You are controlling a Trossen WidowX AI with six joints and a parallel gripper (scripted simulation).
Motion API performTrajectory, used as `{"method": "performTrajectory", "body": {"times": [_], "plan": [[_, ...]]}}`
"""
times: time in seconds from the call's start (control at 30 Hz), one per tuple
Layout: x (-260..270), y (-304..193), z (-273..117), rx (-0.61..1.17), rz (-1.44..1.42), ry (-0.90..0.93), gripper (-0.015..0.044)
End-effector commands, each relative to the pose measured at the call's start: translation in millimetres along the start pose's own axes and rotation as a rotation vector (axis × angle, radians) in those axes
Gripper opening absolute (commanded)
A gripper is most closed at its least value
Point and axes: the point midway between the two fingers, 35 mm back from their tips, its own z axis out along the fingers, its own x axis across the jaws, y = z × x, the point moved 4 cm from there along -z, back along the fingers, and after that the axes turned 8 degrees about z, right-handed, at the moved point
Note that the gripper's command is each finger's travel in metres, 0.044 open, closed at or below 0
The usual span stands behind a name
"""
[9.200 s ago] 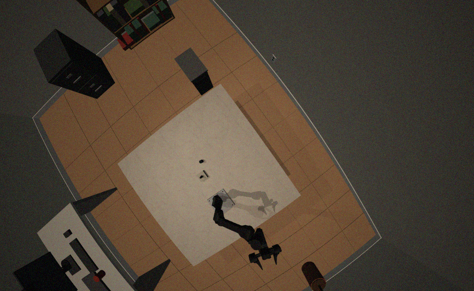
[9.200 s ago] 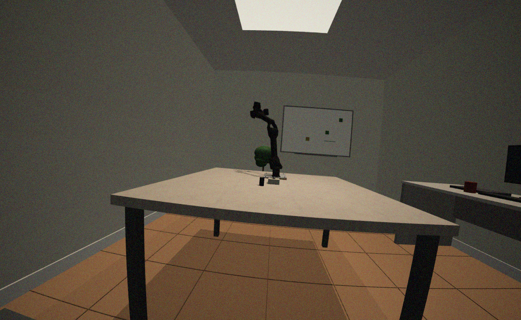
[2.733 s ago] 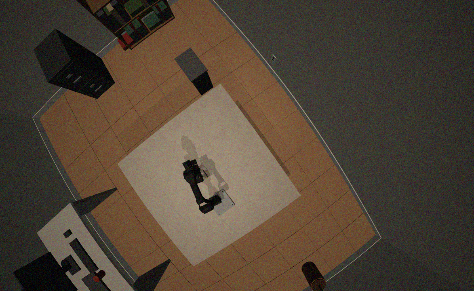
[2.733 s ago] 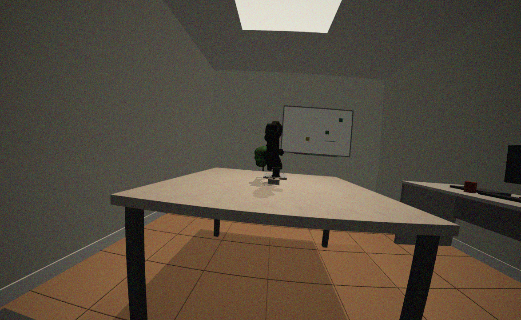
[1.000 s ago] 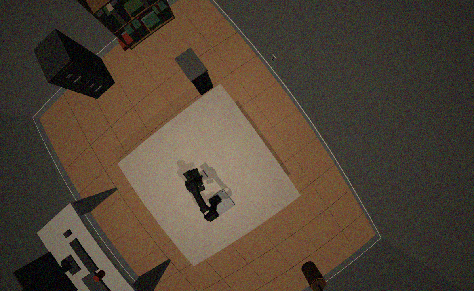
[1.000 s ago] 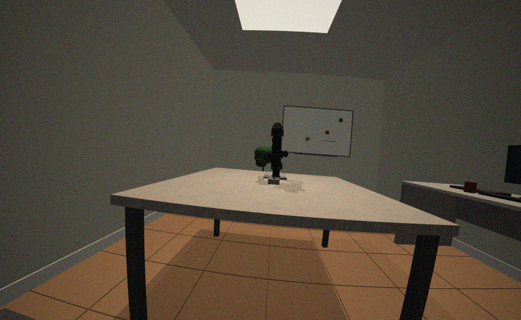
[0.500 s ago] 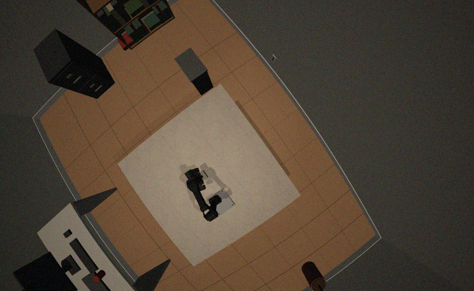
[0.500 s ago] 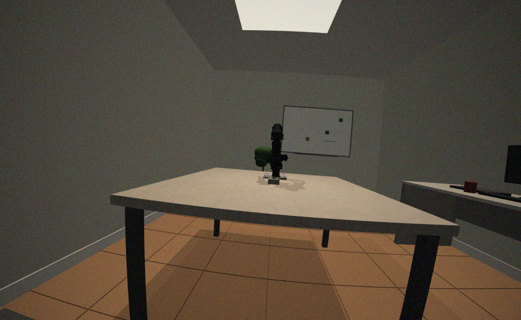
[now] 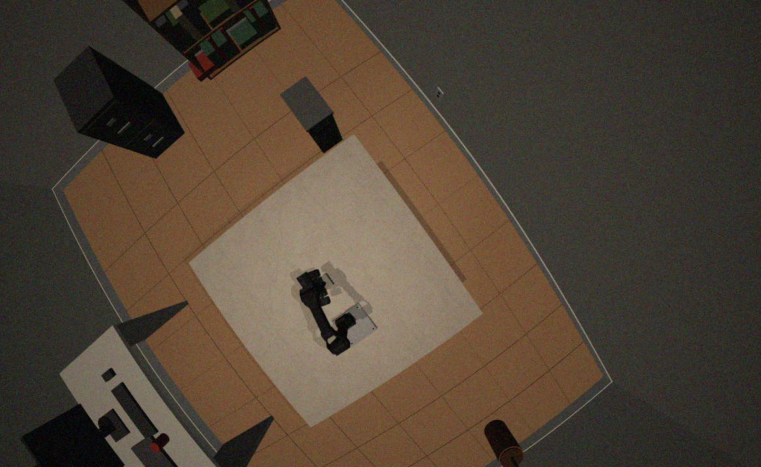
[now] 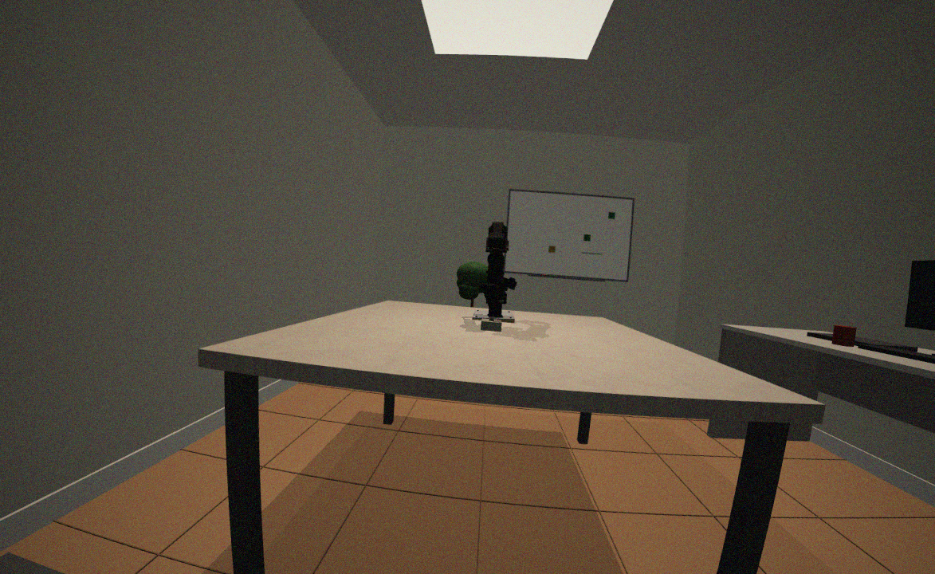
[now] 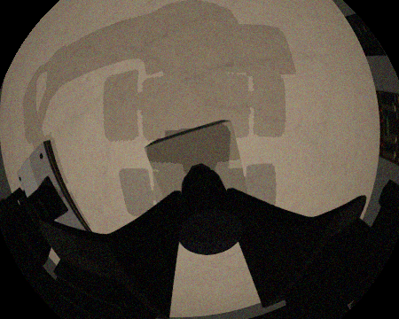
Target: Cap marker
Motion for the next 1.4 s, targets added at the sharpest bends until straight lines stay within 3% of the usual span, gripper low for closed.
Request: {"method": "performTrajectory", "body": {"times": [0.0, 0.37, 0.47, 0.63, 0.77, 0.87, 1.27, 1.37], "plan": [[0.0, 0.0, 0.0, 0.000, 0.000, 0.000, 0.0157], [0.0, 0.0, 0.0, 0.000, 0.000, 0.000, 0.0440], [-1.2, 0.1, -8.8, 0.002, -0.002, -0.005, 0.0440], [-1.1, 0.3, -67.5, 0.001, -0.002, -0.004, 0.0440], [0.0, 0.2, -75.1, 0.000, 0.000, 0.000, 0.0440], [0.1, 0.4, -74.0, 0.000, 0.133, 0.000, 0.0361], [1.3, 2.2, -65.4, 0.002, 1.237, -0.001, 0.0046], [1.3, 2.3, -65.0, 0.002, 1.296, -0.001, 0.0000]]}}
